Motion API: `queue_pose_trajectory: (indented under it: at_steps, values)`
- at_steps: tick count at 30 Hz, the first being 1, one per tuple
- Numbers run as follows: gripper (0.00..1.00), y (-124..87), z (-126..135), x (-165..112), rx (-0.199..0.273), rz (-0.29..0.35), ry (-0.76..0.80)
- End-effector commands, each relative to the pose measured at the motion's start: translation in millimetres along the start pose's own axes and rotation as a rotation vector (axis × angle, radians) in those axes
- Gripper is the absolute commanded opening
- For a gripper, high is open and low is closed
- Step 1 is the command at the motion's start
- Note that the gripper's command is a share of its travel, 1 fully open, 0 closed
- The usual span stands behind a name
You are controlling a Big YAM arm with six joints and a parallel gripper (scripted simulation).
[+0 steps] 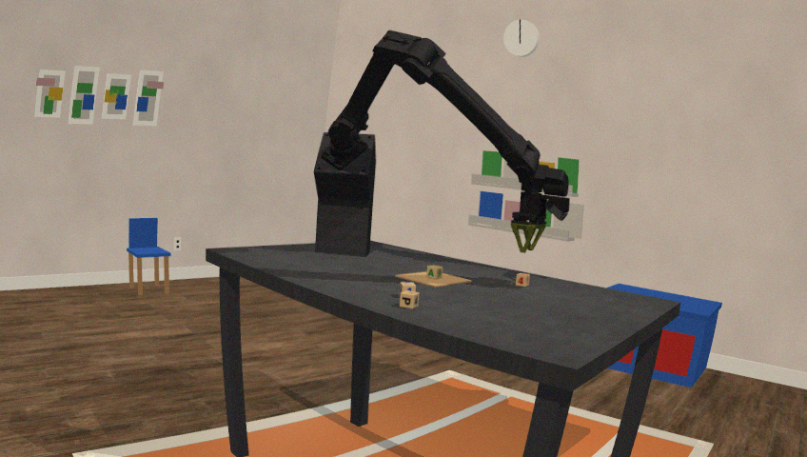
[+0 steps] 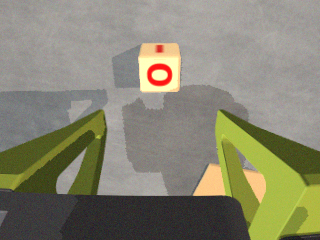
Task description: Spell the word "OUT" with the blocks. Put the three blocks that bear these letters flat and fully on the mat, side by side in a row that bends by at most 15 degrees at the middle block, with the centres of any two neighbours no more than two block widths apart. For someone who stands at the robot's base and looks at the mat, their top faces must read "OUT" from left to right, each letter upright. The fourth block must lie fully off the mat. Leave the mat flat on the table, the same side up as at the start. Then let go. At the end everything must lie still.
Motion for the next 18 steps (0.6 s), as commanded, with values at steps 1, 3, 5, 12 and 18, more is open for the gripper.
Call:
queue_pose_trajectory:
  at_steps: [1, 3, 5, 12, 18]
  values:
    - [0.63, -1.3, 6.6, 3.4, 0.006, 0.001, -0.001]
    - [0.63, -0.2, 5.6, 3.4, 0.005, 0.002, 0.0]
    - [0.63, 1.3, 4.3, 3.8, 0.004, 0.002, 0.003]
    - [0.63, 10.3, -2.5, 7.9, -0.002, -0.007, 0.012]
    - [0.63, 16.3, -3.5, 10.2, -0.002, -0.01, 0.015]
Point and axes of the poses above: the point where the finger pads meet when closed, its own y axis out along the fingers, its own z axis across the jaws, x = y × z, the point moved 8 cm from there along -y, back along the fingers, and after that the axes turned 8 degrees about -y, right-handed, at the moved point
